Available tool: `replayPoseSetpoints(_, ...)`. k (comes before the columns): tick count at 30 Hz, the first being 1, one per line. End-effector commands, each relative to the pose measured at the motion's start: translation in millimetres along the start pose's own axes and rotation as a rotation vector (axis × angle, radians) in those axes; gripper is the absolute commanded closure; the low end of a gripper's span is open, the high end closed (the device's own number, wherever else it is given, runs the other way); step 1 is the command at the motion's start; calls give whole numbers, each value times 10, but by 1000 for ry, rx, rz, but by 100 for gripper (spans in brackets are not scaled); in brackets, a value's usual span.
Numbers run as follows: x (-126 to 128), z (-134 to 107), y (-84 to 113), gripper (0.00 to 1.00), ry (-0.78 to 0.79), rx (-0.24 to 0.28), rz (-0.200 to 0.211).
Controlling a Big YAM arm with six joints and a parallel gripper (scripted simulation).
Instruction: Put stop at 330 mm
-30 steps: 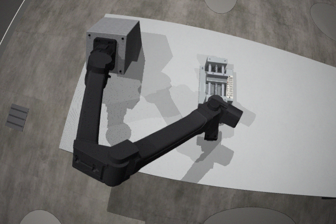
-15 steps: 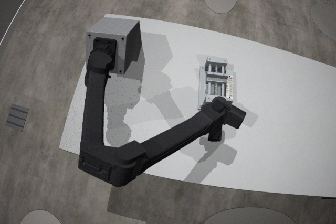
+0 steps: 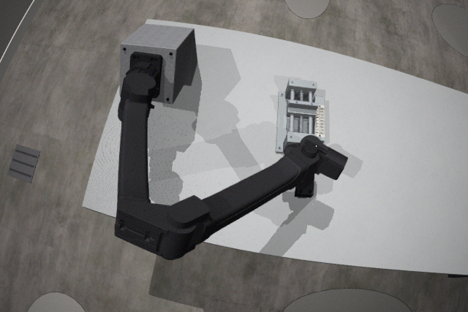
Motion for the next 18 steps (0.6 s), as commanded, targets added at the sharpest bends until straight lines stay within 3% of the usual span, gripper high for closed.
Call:
replayPoseSetpoints(1, 107, 15, -117, 94, -21, 3, -14)
replayPoseSetpoints(8, 140, 8, -101, 94, -17, 4, -13)
replayPoseSetpoints(14, 319, -68, 68, 94, 2, 1, 16)
replayPoseSetpoints(18, 315, -30, 27, 94, -11, 1, 9)
Point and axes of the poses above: the point where the finger pads meet when closed, its own y axis back along the fingers, its own x axis across the jaws, z = x × y, the point moved 1 cm from there along y, back along the fingers, and after that the axes turned 3 degrees about y, right-handed, at the moved point
